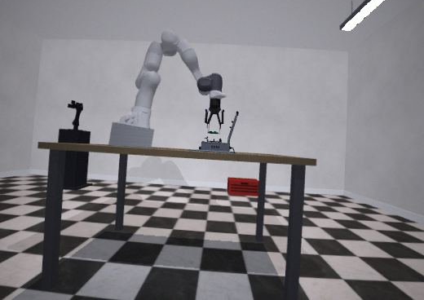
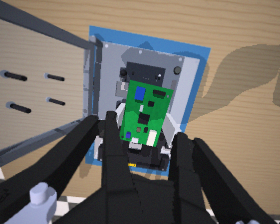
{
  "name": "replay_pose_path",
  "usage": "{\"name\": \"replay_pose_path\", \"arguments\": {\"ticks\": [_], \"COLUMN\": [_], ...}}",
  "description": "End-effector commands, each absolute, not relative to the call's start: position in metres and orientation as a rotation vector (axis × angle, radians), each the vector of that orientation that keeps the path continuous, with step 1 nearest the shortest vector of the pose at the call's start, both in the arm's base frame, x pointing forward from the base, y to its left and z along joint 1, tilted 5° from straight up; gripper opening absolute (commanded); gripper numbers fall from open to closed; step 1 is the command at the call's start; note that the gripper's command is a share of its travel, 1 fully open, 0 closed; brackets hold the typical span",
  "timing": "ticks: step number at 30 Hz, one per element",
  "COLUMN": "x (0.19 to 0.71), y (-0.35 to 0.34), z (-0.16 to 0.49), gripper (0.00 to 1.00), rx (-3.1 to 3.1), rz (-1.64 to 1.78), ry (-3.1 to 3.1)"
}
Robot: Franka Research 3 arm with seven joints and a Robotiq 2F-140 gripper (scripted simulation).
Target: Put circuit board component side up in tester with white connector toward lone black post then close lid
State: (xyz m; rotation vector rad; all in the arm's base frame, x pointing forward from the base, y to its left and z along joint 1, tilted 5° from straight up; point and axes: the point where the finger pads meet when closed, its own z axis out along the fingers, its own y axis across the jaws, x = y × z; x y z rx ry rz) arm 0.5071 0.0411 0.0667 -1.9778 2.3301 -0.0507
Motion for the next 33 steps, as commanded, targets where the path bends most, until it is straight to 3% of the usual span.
{"name": "replay_pose_path", "arguments": {"ticks": [1,33], "x": [0.508,0.514], "y": [0.035,0.011], "z": [0.067,0.068], "gripper": [0.46,0.46], "rx": [-2.035,-2.035], "rz": [-0.042,-0.042], "ry": [2.281,2.281]}}
